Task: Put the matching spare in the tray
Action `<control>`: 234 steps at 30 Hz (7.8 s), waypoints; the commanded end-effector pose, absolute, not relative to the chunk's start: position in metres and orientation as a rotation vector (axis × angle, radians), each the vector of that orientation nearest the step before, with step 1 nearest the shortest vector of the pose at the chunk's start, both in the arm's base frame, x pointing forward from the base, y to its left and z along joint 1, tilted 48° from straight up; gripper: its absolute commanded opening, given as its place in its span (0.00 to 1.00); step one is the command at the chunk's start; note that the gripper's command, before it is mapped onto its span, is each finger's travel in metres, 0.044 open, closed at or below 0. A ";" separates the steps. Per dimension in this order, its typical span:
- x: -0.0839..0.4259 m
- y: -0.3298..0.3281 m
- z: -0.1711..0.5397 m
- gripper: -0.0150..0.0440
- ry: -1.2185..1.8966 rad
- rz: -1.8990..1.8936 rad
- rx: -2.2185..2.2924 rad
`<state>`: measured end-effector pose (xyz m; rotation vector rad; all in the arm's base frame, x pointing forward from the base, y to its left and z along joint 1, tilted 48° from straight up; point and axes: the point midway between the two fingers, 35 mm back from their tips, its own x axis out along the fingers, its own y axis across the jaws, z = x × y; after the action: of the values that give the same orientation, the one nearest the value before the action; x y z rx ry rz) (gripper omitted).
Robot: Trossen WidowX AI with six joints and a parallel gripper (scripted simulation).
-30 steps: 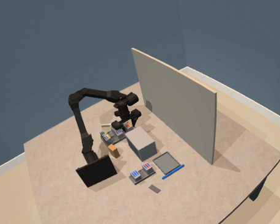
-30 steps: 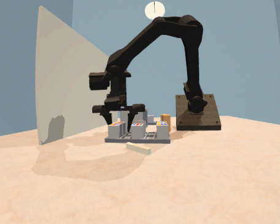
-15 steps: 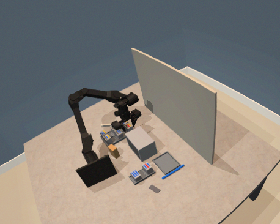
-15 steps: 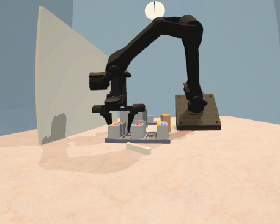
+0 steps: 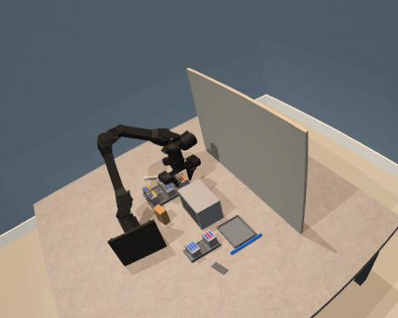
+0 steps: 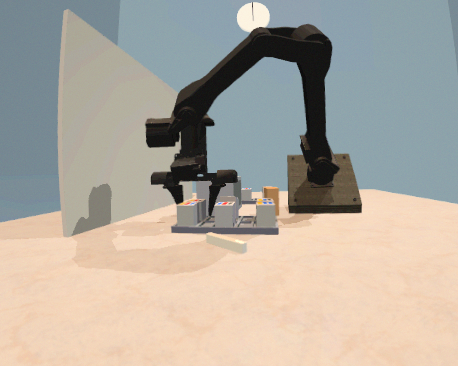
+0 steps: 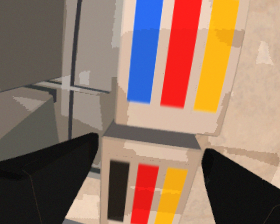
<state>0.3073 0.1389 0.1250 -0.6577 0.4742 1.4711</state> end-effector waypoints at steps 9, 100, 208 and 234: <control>0.307 0.138 0.124 0.76 0.483 1.469 -0.656; 0.301 0.079 0.173 0.25 0.500 1.471 -0.652; 0.339 -0.191 -0.065 0.25 0.501 1.463 -0.678; 0.342 -0.177 -0.080 0.25 0.501 1.462 -0.679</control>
<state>0.3434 -0.1801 -0.0779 -0.6925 0.5005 1.4645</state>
